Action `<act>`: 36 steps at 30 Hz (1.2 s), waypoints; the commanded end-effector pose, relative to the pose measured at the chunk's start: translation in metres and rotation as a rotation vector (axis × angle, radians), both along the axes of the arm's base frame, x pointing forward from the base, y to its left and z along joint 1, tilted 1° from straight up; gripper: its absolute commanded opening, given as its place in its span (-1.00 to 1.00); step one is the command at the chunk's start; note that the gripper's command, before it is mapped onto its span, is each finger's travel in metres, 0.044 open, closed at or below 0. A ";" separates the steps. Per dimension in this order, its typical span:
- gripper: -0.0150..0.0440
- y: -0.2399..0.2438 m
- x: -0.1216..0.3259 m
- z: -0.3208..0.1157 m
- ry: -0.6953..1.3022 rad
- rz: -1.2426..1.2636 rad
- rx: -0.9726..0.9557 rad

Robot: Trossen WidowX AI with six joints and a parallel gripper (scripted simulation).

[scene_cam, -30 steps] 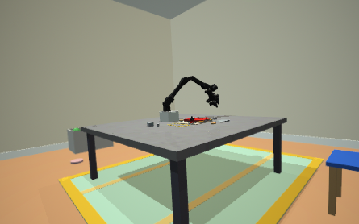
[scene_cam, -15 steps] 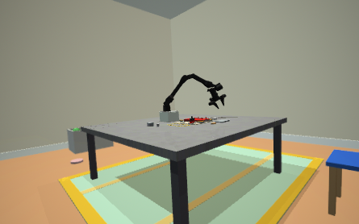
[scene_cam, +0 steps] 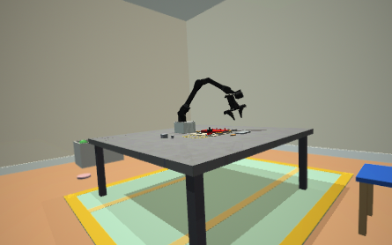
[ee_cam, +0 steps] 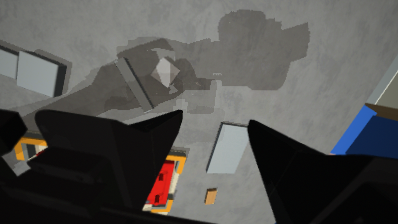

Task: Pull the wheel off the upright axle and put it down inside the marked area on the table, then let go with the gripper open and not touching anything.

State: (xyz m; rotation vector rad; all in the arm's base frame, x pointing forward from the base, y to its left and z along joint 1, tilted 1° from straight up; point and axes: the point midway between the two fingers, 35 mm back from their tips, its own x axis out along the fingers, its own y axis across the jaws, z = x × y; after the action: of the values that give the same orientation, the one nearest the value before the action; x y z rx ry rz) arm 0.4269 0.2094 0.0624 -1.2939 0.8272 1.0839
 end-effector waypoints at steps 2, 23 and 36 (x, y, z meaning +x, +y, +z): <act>0.53 -0.052 0.004 0.001 0.066 -0.258 0.038; 0.53 -0.279 -0.062 -0.001 0.332 -1.606 0.203; 0.53 -0.300 -0.074 -0.020 0.357 -1.773 0.222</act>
State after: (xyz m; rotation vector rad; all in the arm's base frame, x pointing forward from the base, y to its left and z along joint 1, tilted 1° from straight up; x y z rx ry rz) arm 0.3526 -0.0919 0.0558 0.1267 1.5192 -0.1073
